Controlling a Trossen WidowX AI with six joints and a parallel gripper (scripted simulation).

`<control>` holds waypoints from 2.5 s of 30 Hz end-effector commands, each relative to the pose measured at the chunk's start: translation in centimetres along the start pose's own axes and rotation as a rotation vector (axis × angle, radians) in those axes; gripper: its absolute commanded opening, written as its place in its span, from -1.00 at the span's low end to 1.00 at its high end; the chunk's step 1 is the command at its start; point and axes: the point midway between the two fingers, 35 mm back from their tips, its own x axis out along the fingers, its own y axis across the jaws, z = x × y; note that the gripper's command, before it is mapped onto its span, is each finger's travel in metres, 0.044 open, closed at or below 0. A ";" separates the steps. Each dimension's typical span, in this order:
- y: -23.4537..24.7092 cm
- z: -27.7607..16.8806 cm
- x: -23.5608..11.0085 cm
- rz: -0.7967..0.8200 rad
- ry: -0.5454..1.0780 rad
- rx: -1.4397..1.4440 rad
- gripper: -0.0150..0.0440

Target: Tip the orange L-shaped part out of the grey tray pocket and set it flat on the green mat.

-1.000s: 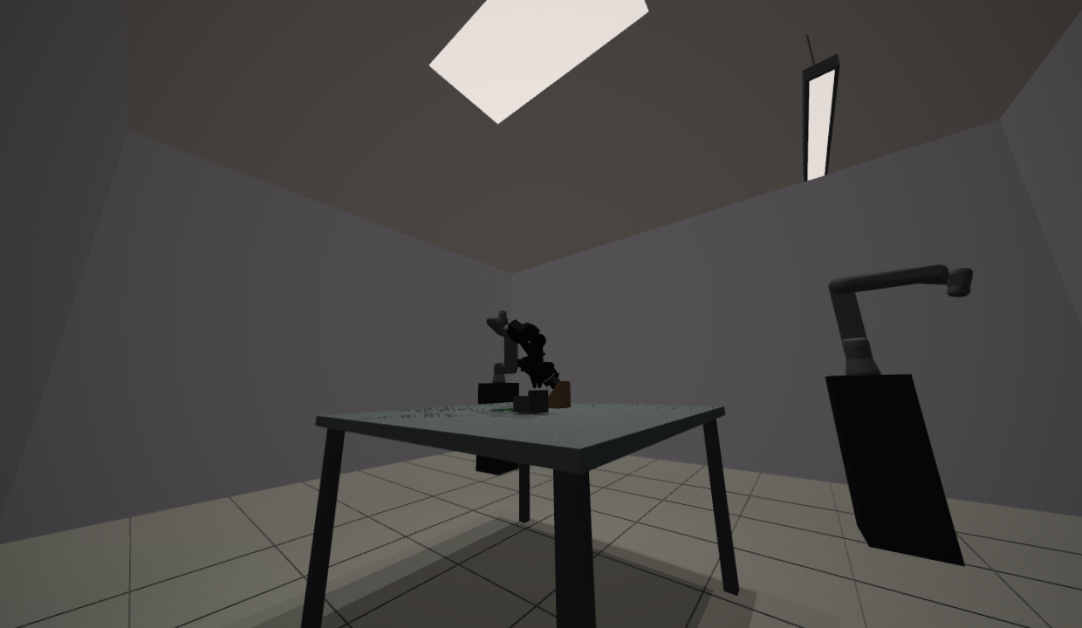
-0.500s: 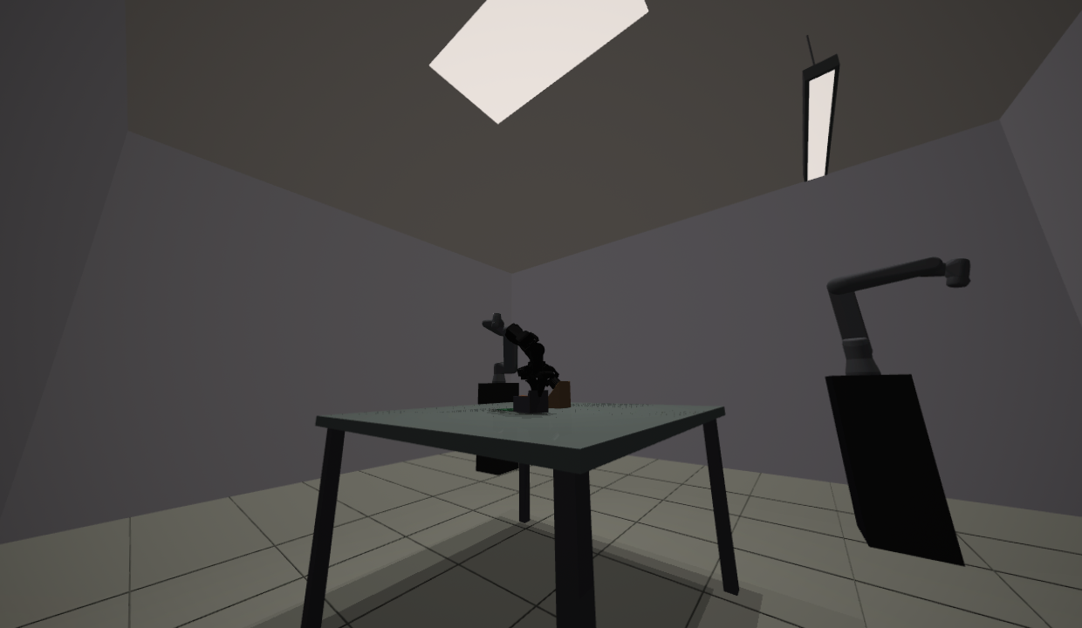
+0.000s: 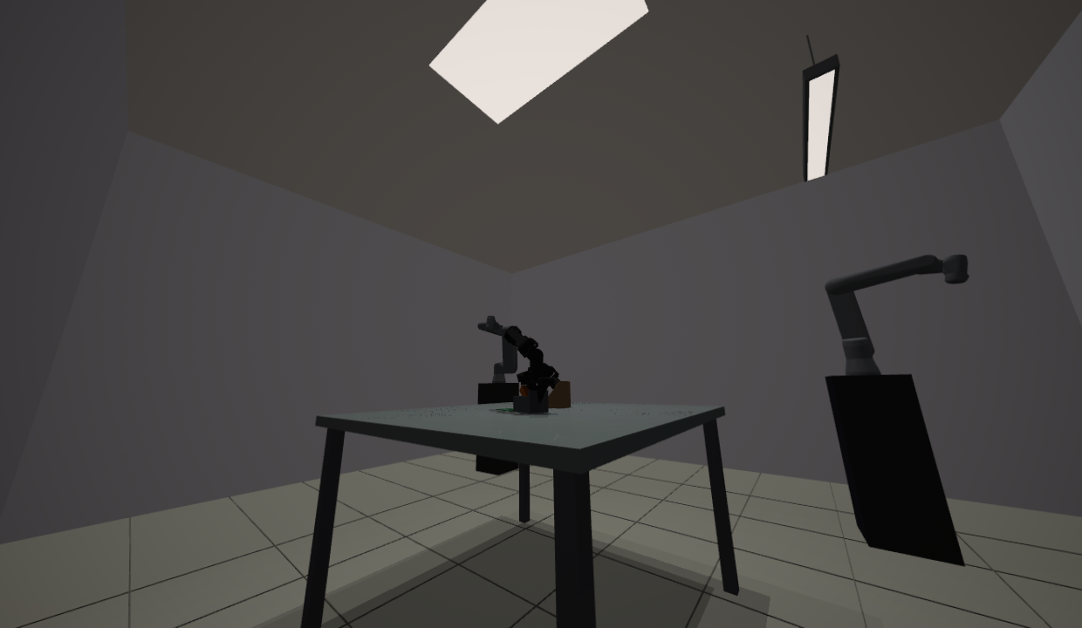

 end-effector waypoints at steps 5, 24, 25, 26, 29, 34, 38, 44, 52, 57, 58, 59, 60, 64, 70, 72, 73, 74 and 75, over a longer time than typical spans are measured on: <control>-0.2 -0.1 0.4 -0.009 -0.002 -0.008 0.12; 0.2 -0.1 0.1 -0.002 -0.001 -0.004 0.12; 0.3 -0.1 -0.1 -0.003 -0.001 -0.004 0.12; 0.5 -0.1 -0.2 -0.004 -0.001 -0.005 0.12; 0.9 -0.1 -0.8 -0.007 -0.002 -0.007 0.12; 1.1 0.0 -2.6 -0.005 -0.001 -0.008 0.12; 0.6 0.1 -7.8 -0.003 0.001 -0.009 0.12; 0.0 -0.1 -10.6 -0.005 0.001 -0.009 0.12; 0.3 0.0 -10.6 0.007 -0.014 -0.013 0.12; 0.3 0.0 -10.6 0.007 -0.014 -0.013 0.12; 0.3 0.0 -10.6 0.007 -0.014 -0.013 0.12; 0.3 0.0 -10.6 0.007 -0.014 -0.013 0.12; 0.3 0.0 -10.6 0.007 -0.014 -0.013 0.12; 0.3 0.0 -10.6 0.007 -0.014 -0.013 0.12; 0.3 0.0 -10.6 0.007 -0.014 -0.013 0.12; 0.3 0.0 -10.6 0.007 -0.014 -0.013 0.12; 0.3 0.0 -10.6 0.007 -0.014 -0.013 0.12; 0.3 0.0 -10.6 0.007 -0.014 -0.013 0.12; 0.3 0.0 -10.6 0.007 -0.014 -0.013 0.12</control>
